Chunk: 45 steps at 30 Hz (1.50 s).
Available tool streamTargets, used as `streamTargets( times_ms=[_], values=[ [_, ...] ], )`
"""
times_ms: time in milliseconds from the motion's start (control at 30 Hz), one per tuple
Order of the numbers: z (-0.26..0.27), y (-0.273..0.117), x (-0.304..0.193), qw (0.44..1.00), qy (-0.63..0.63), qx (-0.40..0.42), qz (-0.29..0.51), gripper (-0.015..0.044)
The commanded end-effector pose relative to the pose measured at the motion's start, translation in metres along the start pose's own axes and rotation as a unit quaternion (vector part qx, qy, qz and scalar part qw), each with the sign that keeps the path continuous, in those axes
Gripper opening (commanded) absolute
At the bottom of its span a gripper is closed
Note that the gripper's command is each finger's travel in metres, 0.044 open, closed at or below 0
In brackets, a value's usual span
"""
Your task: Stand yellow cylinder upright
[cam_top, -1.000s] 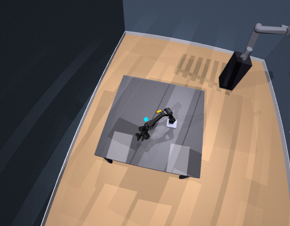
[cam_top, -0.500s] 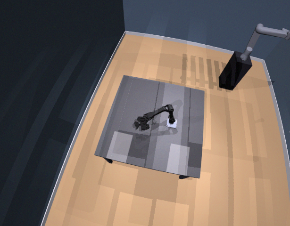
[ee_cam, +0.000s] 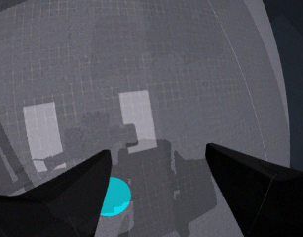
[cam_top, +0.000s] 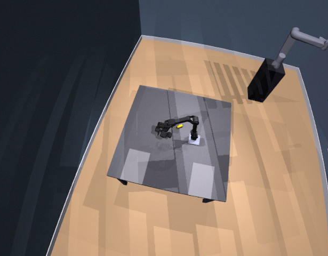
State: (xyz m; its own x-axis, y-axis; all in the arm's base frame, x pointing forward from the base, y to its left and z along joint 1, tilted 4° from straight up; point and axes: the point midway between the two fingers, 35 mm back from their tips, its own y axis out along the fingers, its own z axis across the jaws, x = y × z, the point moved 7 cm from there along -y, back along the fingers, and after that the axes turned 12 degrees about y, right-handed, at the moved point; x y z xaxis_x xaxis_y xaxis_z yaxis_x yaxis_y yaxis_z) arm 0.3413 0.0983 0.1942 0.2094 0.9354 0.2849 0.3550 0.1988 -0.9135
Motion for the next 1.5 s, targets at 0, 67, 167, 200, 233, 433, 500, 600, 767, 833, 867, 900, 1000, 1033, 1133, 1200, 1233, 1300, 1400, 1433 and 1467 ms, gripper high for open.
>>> streamTargets(
  times_ms=[0,67,167,200,233,433,500,600,767,833,867,900,1000,1033,1133,1200,1233,1300,1400,1433,1467],
  values=[
    [0.0,-0.011,-0.028,0.998,0.052,0.005,0.034,0.0309],
    [0.0,-0.017,-0.041,0.996,0.076,0.007,0.048,0.0309],
    [0.001,-0.027,-0.059,0.991,0.112,0.009,0.068,0.0309],
    [0.001,-0.03,-0.065,0.989,0.123,0.01,0.075,0.0309],
    [0.002,-0.033,-0.07,0.987,0.135,0.011,0.081,0.0309],
    [0.01,-0.052,-0.104,0.971,0.205,0.017,0.12,0.0309],
    [0.013,-0.059,-0.114,0.964,0.228,0.019,0.133,0.0309],
    [0.019,-0.069,-0.128,0.953,0.262,0.022,0.151,0.0309],
    [0.032,-0.085,-0.153,0.932,0.315,0.029,0.178,0.0309],
    [0.037,-0.091,-0.162,0.922,0.336,0.032,0.188,0.0309],
    [0.04,-0.095,-0.166,0.917,0.346,0.034,0.193,0.0309],
    [0.043,-0.098,-0.17,0.912,0.356,0.036,0.198,0.0309],
    [0.053,-0.107,-0.182,0.898,0.384,0.042,0.21,0.0309],
    [0.055,-0.109,-0.185,0.895,0.39,0.044,0.212,0.0309],
    [0.059,-0.112,-0.19,0.889,0.4,0.047,0.216,0.0309],
    [0.06,-0.113,-0.19,0.889,0.401,0.047,0.216,0.0309],
    [0.06,-0.113,-0.19,0.889,0.401,0.047,0.216,0.0309],
    [0.06,-0.111,-0.191,0.889,0.401,0.047,0.216,0.0309],
    [0.062,-0.089,-0.2,0.889,0.401,0.047,0.216,0.0309],
    [0.063,-0.079,-0.204,0.889,0.401,0.047,0.216,0.0309],
    [0.065,-0.07,-0.207,0.889,0.401,0.047,0.216,0.0309]
  ],
)
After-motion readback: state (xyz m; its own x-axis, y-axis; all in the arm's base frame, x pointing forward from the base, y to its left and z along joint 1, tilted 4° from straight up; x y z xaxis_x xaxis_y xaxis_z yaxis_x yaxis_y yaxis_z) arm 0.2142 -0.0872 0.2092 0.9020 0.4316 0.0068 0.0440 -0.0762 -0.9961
